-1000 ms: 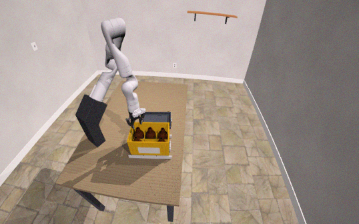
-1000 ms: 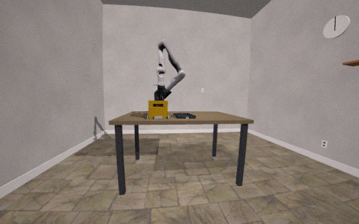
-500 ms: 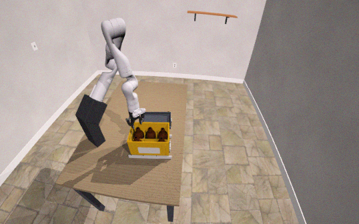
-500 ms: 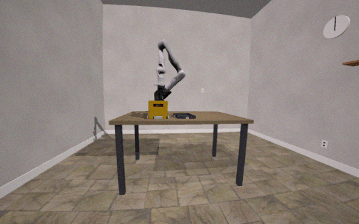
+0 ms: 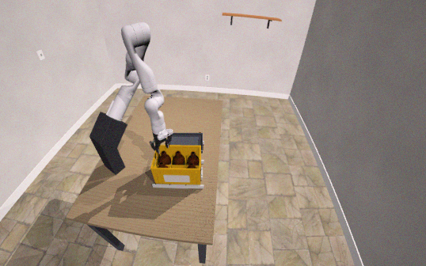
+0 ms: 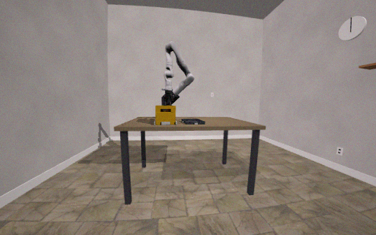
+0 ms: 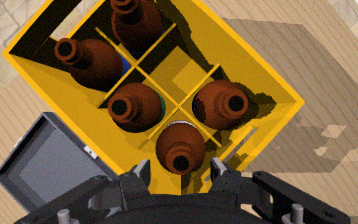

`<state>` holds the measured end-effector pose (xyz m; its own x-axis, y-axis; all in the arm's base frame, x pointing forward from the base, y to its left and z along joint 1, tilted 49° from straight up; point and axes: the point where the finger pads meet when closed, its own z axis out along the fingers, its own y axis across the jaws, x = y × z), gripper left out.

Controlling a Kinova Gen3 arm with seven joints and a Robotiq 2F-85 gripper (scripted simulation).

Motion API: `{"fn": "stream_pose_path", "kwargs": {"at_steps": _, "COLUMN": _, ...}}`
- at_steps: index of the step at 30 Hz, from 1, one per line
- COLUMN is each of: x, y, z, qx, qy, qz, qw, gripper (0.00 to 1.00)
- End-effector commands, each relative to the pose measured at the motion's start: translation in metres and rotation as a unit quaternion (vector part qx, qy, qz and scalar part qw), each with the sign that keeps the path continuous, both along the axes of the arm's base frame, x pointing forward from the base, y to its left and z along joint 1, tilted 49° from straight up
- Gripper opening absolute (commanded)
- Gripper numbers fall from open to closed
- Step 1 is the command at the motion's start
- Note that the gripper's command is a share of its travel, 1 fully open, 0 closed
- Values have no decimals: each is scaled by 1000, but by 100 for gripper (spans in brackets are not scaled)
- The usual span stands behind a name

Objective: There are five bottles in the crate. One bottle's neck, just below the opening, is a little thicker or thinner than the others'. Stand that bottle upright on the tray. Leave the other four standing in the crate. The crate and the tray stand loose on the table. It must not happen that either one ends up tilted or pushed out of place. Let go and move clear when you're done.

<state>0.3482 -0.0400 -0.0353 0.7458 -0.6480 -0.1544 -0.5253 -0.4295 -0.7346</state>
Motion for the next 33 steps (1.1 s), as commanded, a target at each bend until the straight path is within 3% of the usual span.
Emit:
{"fn": "stream_pose_path", "kwargs": {"at_steps": 1, "x": 4, "y": 2, "z": -3, "qx": 1, "qy": 1, "qz": -4, "qw": 1000, "gripper": 64}}
{"fn": "stream_pose_path", "kwargs": {"at_steps": 33, "x": 18, "y": 23, "z": -24, "qx": 2, "qy": -1, "qz": -3, "qw": 1000, "gripper": 64}}
